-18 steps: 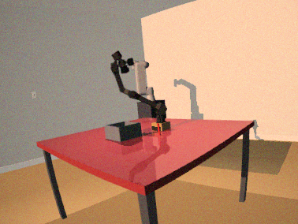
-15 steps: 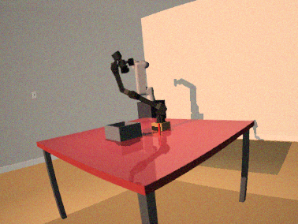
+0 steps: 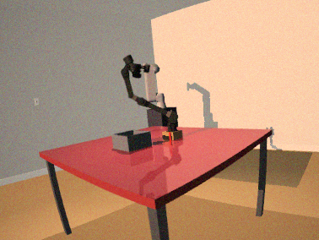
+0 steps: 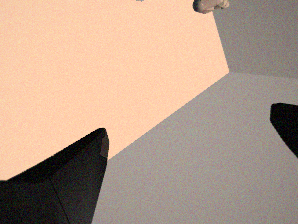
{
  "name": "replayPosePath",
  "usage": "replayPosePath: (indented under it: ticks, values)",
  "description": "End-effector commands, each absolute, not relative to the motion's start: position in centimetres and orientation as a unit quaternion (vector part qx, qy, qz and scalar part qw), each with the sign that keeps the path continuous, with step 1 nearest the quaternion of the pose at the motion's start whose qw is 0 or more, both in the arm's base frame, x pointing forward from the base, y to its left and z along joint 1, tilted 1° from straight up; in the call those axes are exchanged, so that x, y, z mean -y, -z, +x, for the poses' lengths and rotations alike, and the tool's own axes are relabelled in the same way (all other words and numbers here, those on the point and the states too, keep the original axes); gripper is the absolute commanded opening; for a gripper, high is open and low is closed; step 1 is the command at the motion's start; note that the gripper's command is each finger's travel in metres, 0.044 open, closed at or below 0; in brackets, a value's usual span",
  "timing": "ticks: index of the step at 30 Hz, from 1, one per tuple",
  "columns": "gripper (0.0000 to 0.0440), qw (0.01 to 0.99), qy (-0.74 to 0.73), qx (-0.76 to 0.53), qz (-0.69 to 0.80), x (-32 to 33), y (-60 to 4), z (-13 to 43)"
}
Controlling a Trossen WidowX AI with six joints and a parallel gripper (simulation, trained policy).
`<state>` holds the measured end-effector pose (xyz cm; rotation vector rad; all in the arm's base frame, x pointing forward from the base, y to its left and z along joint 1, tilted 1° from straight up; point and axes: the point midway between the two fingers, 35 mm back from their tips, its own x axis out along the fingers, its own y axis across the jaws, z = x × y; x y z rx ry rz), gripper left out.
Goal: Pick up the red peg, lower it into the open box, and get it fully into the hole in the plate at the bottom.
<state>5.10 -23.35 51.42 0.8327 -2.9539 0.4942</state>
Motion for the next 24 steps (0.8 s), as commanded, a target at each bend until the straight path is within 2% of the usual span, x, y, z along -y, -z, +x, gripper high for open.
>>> replayPosePath:
  ticks: [1,24]
  values:
    - [0.044,0.015,-0.202,0.951,0.234,22.6,-51.6,3.6]
    - [0.044,0.075,-0.5,0.863,-0.005,15.2,-52.5,-5.4]
